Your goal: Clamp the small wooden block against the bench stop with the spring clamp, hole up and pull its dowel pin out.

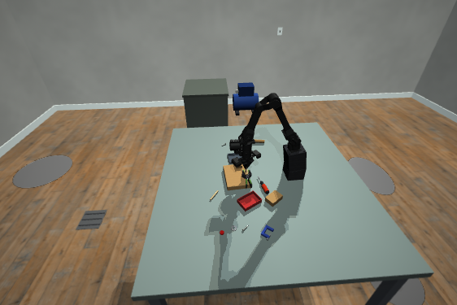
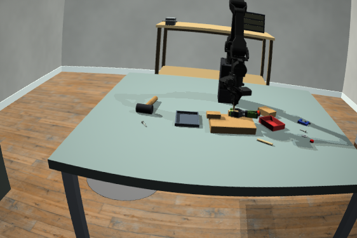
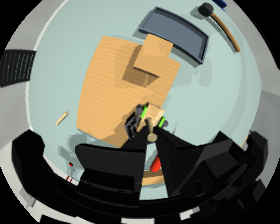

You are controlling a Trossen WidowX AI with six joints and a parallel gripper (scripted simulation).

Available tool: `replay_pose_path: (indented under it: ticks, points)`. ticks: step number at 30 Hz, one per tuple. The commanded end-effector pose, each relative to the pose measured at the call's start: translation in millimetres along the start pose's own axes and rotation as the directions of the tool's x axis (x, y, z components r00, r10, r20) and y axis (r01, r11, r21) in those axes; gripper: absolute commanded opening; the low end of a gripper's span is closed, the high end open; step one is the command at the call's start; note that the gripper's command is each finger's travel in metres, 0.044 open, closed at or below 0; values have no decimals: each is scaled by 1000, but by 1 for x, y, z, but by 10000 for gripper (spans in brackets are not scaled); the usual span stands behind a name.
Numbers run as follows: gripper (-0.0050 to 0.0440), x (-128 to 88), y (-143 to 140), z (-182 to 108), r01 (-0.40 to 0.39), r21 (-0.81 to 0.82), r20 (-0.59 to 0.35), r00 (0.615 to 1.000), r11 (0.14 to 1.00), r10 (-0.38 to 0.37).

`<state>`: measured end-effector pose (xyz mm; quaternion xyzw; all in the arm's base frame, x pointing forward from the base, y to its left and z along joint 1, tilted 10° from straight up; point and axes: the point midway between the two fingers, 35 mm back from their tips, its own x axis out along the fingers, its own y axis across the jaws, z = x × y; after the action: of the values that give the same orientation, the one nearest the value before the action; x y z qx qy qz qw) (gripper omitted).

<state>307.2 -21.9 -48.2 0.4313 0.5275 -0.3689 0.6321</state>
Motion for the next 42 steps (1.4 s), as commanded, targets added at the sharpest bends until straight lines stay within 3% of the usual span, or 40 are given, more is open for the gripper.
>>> replay_pose_path:
  ticks: [1,42]
  points:
    - [0,-2,0,0,-1,-3,1,1000,1000,1]
    - [0,-6,0,0,-1,-3,1,1000,1000,1]
